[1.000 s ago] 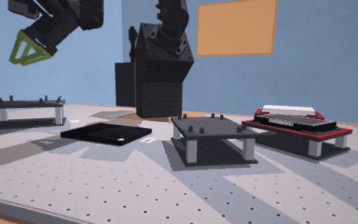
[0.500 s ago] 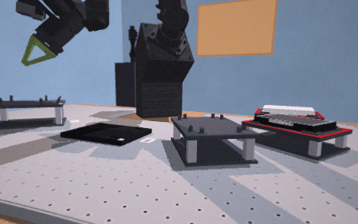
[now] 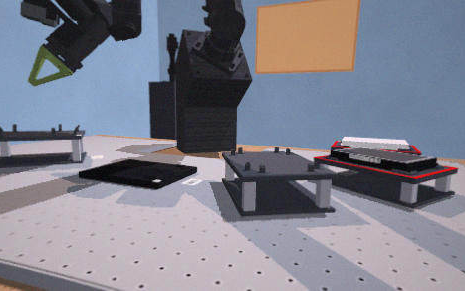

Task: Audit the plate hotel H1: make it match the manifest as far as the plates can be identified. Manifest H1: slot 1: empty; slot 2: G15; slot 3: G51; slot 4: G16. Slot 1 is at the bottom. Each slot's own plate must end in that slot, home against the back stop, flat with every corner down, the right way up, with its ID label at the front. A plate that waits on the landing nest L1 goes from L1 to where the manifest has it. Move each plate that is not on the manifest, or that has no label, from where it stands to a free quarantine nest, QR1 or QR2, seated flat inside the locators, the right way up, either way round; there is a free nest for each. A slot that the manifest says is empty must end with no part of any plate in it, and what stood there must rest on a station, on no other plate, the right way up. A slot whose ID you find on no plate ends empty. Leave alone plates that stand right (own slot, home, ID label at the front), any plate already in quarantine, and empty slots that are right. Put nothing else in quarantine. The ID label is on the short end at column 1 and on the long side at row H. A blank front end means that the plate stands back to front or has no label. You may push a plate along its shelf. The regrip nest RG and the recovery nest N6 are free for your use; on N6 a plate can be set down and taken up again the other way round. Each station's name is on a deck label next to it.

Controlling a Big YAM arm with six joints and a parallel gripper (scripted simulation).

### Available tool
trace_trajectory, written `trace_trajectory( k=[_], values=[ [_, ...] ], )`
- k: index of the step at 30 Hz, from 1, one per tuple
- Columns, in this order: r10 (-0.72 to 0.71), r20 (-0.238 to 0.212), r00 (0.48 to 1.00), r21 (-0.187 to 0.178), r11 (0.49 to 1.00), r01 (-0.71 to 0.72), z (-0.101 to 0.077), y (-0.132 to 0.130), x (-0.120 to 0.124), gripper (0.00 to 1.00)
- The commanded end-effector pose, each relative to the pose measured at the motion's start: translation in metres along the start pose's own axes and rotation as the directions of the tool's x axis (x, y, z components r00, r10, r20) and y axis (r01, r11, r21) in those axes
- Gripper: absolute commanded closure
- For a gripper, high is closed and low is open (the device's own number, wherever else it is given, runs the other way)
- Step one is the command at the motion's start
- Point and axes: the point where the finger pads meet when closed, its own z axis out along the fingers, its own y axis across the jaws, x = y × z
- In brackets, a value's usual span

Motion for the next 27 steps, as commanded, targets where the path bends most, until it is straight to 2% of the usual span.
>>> trace_trajectory(
  k=[1, 5, 7, 8, 11, 27],
  values=[
    [-0.008, 0.017, 1.0, -0.005, 1.0, 0.008, 0.001, 0.001, -0.006, 1.0],
    [-0.008, 0.017, 1.0, -0.005, 1.0, 0.008, 0.001, 0.001, -0.006, 1.0],
    [-0.012, 0.009, 1.0, -0.017, 1.0, 0.012, 0.008, 0.004, -0.004, 1.0],
    [0.003, -0.003, 1.0, -0.005, 1.0, -0.003, 0.008, 0.0, -0.001, 1.0],
    [0.002, 0.021, 1.0, -0.005, 1.0, -0.002, 0.005, 0.0, -0.013, 1.0],
    [-0.005, 0.012, 1.0, -0.011, 1.0, 0.005, 0.014, 0.005, -0.017, 1.0]
  ],
)
